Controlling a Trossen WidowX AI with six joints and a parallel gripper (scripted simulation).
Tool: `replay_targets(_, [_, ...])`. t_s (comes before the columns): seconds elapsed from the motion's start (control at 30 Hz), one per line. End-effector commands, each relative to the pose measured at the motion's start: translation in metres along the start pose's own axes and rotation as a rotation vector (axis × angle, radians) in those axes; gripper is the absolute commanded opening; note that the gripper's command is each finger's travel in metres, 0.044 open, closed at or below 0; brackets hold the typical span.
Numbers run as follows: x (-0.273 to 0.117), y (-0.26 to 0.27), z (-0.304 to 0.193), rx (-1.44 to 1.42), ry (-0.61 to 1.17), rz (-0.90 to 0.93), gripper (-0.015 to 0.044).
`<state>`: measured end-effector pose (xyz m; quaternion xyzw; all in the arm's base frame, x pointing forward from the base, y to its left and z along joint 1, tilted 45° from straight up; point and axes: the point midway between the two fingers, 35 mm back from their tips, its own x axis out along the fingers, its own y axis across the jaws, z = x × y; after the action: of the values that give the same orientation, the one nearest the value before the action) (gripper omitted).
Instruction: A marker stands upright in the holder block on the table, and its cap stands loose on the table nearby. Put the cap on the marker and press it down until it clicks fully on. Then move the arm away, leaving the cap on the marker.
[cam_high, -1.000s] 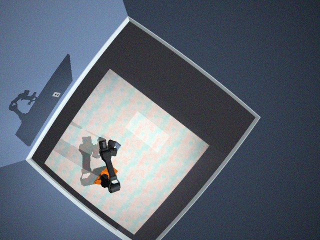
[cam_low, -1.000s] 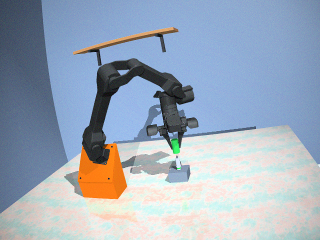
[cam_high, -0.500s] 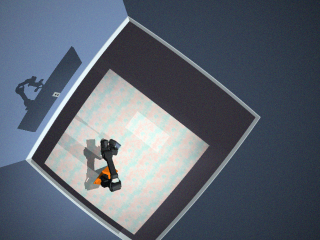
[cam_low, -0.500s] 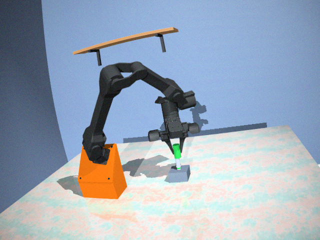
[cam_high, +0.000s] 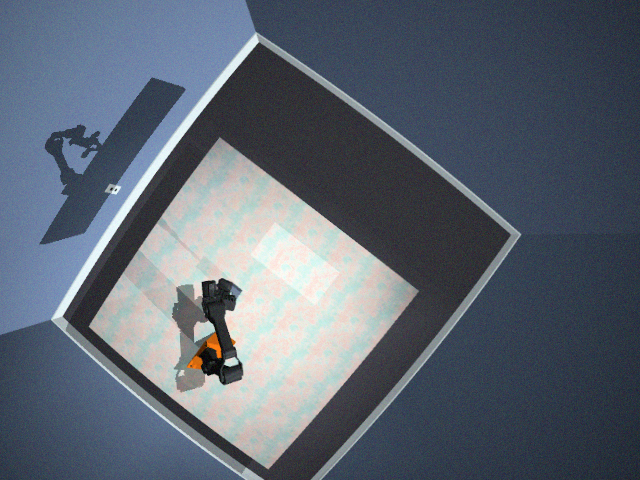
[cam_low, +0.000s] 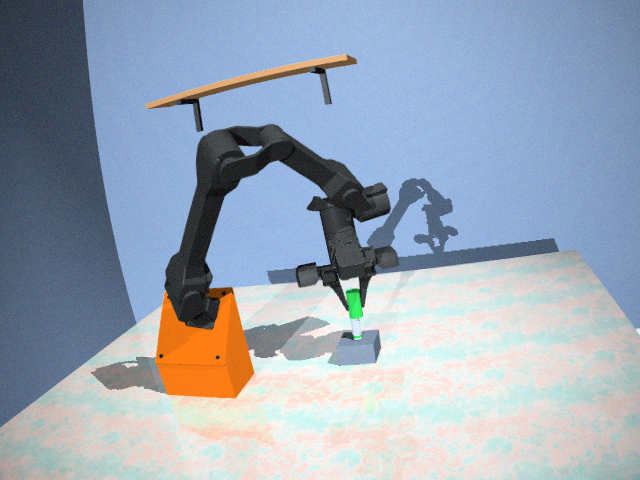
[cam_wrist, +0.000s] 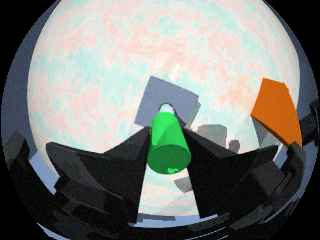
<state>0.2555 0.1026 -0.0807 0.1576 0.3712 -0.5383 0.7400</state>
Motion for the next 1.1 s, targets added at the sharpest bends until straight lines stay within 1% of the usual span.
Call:
replay_targets(0.0, [0.025, -0.003, 0.002, 0.016, -0.009, -0.027, 0.0])
replay_targets(1.07, [0.071, -0.004, -0.002, 0.017, -0.011, -0.028, 0.0])
